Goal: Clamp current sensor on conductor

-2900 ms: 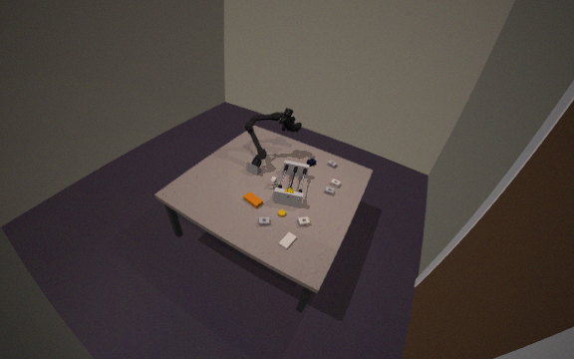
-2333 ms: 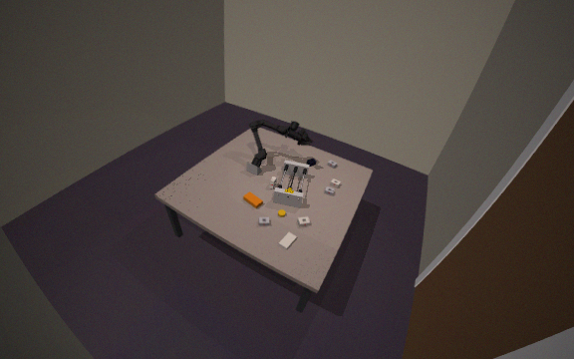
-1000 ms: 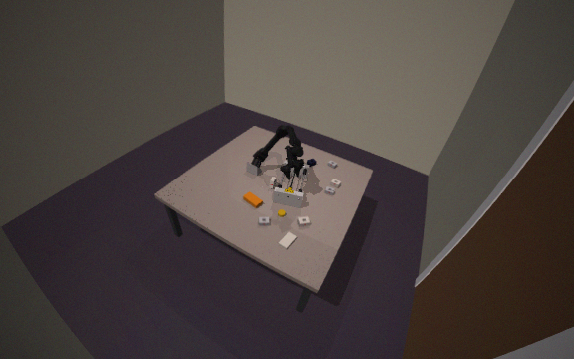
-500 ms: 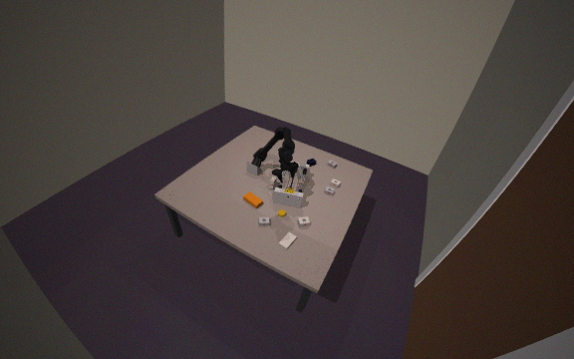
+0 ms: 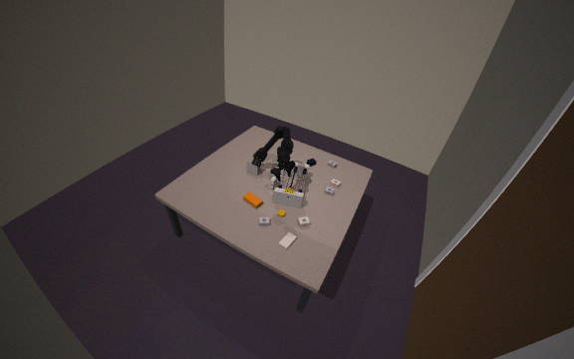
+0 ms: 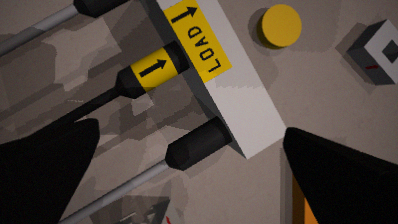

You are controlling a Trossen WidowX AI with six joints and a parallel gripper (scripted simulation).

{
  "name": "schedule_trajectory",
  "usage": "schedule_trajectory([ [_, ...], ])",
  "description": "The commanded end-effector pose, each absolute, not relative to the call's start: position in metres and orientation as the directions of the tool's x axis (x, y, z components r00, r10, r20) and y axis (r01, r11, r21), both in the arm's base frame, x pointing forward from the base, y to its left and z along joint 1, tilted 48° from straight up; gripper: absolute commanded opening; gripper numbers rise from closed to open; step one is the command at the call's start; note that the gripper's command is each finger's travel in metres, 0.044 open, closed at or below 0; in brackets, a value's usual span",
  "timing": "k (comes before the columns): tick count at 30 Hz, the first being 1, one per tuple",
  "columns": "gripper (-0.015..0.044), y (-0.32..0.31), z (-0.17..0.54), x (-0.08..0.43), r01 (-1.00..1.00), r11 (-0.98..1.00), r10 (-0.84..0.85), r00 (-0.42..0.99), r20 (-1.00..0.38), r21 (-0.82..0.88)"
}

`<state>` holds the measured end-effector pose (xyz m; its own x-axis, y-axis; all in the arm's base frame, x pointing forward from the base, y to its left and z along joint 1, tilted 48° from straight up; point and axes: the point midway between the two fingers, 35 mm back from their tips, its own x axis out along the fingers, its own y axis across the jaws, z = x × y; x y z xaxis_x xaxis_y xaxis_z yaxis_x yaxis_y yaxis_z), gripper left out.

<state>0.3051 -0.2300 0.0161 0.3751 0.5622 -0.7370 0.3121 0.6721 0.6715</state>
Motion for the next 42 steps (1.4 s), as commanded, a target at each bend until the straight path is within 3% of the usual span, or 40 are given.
schedule_trajectory([
  [1, 0.044, -0.195, 0.013, 0.26, 0.174, 0.716, 0.628, 0.26, -0.733, 0.676],
  [8, 0.044, -0.137, 0.021, 0.191, -0.121, 0.685, 0.728, 0.085, -0.68, 0.719],
  [42, 0.044, -0.108, -0.006, 0.195, -0.124, 0.684, 0.729, 0.084, -0.679, 0.719],
])
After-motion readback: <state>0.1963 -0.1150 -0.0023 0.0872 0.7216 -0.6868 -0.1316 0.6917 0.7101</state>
